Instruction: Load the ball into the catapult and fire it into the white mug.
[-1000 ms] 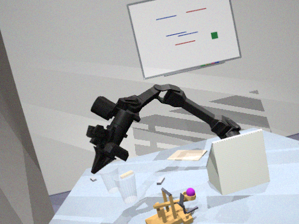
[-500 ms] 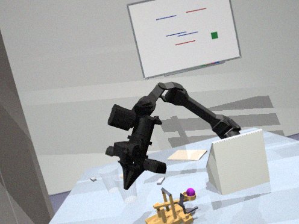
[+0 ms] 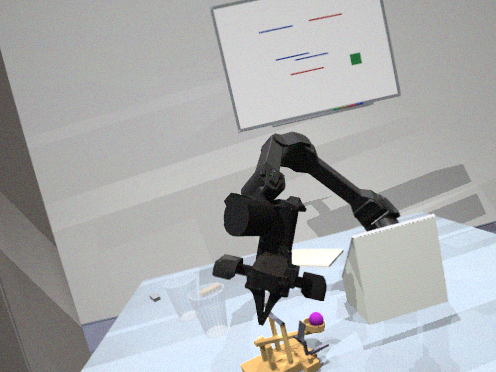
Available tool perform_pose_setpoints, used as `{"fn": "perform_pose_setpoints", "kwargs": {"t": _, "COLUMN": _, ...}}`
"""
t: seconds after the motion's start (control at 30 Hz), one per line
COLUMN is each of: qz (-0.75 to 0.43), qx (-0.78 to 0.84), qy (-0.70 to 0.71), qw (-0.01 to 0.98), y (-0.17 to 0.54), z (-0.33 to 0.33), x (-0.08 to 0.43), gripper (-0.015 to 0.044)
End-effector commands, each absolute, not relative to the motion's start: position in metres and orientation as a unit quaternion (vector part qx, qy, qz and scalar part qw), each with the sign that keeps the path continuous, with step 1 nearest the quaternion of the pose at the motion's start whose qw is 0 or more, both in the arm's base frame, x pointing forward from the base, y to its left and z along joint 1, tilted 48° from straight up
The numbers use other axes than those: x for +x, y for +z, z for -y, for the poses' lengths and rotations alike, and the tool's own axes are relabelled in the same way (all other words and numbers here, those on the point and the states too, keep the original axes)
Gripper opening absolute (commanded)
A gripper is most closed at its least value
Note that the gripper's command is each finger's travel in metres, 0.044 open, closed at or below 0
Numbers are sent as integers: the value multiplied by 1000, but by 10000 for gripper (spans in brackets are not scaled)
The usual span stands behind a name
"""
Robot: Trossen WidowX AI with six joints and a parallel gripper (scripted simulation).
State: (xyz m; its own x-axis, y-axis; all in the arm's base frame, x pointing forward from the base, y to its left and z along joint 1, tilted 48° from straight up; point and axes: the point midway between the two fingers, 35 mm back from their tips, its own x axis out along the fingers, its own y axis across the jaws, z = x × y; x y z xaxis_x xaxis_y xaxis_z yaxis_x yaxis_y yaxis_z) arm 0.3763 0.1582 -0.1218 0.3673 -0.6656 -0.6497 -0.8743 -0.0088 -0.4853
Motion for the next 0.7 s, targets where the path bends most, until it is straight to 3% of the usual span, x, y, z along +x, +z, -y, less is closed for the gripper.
{"fn": "perform_pose_setpoints", "kwargs": {"t": 0.0, "qz": -556, "qx": -730, "qy": 130, "qw": 376, "y": -127, "z": -149, "x": 356, "gripper": 0}}
{"fn": "perform_pose_setpoints", "kwargs": {"t": 0.67, "qz": -535, "qx": -823, "qy": 181, "qw": 53, "y": -122, "z": -115, "x": 277, "gripper": 0}}
